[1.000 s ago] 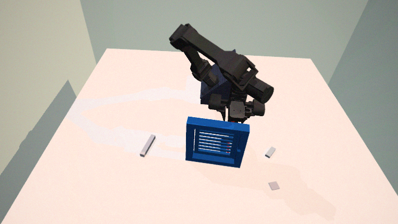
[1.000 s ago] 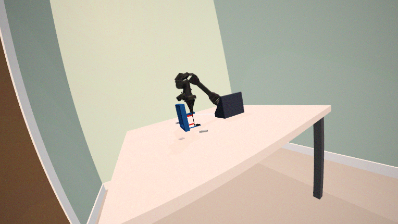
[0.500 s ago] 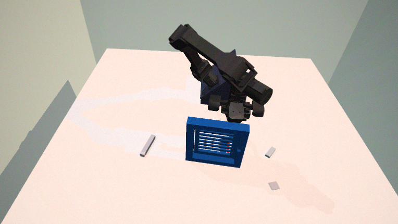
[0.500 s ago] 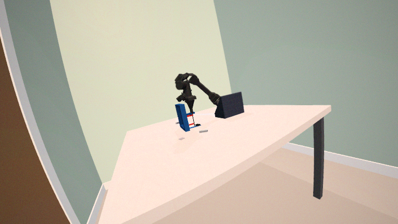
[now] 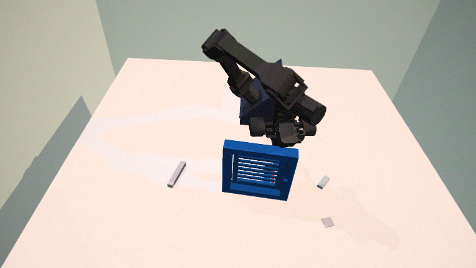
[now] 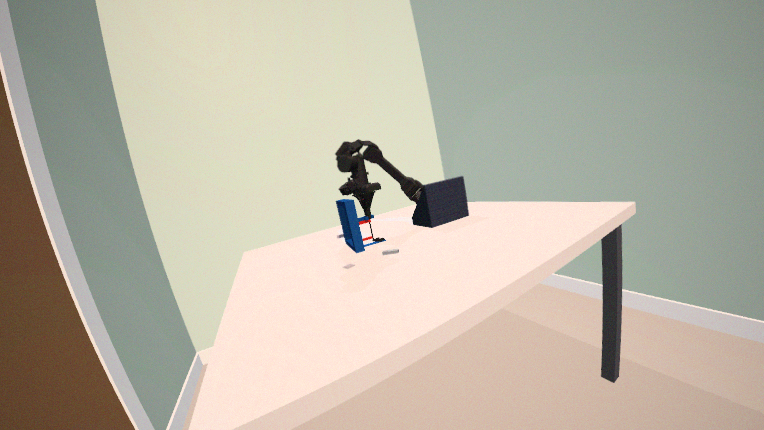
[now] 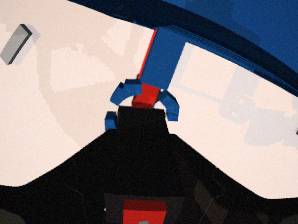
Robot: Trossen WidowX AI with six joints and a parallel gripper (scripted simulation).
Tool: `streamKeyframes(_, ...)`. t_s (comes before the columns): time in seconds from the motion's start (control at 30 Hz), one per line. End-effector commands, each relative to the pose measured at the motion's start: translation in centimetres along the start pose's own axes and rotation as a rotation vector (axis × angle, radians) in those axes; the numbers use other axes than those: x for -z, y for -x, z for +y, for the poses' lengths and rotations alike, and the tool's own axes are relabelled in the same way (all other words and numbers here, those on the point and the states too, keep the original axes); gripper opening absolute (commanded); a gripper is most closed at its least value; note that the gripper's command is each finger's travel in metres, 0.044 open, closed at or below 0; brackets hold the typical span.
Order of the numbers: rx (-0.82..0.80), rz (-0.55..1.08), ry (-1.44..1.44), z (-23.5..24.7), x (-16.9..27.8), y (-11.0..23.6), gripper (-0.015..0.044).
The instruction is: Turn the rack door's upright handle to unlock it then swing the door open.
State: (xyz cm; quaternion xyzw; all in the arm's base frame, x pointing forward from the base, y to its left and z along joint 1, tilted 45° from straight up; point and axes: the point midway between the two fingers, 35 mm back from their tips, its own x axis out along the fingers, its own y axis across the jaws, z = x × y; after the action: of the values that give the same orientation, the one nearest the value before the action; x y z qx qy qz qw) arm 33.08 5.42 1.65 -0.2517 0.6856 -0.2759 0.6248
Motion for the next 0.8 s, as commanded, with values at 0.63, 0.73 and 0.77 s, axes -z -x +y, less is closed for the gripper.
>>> streamKeyframes(0.63, -0.005, 0.004, 1.132, -0.03, 0.03, -0.16, 0.0020)
streamKeyframes(0.73, -0.005, 0.003, 1.280, -0.03, 0.03, -0.16, 0.0020)
streamKeyframes(0.77, -0.006, 0.003, 1.330, -0.03, 0.03, -0.16, 0.0020)
